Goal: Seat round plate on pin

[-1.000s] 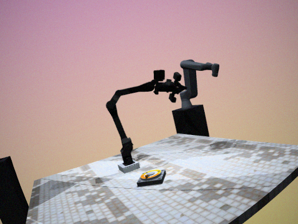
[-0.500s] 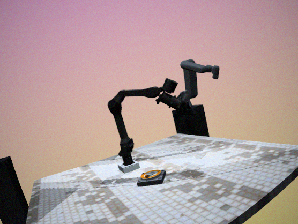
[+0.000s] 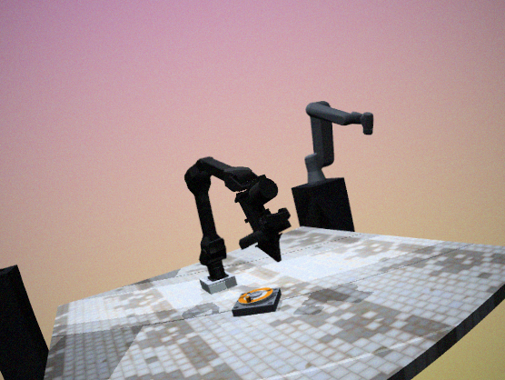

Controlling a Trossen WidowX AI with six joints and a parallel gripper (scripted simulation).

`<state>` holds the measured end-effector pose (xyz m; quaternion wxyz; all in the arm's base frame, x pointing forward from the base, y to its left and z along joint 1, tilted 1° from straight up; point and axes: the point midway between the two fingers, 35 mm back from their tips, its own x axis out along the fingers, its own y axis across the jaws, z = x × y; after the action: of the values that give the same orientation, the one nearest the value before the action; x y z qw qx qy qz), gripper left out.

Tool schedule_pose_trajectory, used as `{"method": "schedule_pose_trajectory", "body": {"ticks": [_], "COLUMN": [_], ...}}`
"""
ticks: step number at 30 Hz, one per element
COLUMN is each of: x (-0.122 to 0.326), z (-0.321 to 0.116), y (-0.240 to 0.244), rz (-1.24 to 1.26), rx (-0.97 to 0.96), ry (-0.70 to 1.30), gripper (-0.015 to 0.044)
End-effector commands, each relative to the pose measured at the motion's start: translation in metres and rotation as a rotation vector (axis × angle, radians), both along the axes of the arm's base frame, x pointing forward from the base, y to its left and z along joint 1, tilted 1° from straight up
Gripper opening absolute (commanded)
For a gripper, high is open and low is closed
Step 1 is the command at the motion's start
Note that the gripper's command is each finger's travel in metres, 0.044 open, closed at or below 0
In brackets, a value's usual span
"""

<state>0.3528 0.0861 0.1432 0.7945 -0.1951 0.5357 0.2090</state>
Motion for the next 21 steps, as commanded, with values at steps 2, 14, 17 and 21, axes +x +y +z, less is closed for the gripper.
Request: {"method": "schedule_pose_trajectory", "body": {"ticks": [2, 14, 17, 21], "x": [-0.018, -0.042, -0.041, -0.040], "z": [-0.025, -0.050, -0.066, -0.087], "y": [-0.059, -0.113, -0.113, -0.113], "rz": [-0.268, -0.536, -0.536, -0.536], "rx": [-0.013, -0.016, -0.016, -0.016], "ry": [0.172, 0.329, 0.329, 0.329], "gripper": [0.0000, 0.0000, 0.0000, 0.0000]}}
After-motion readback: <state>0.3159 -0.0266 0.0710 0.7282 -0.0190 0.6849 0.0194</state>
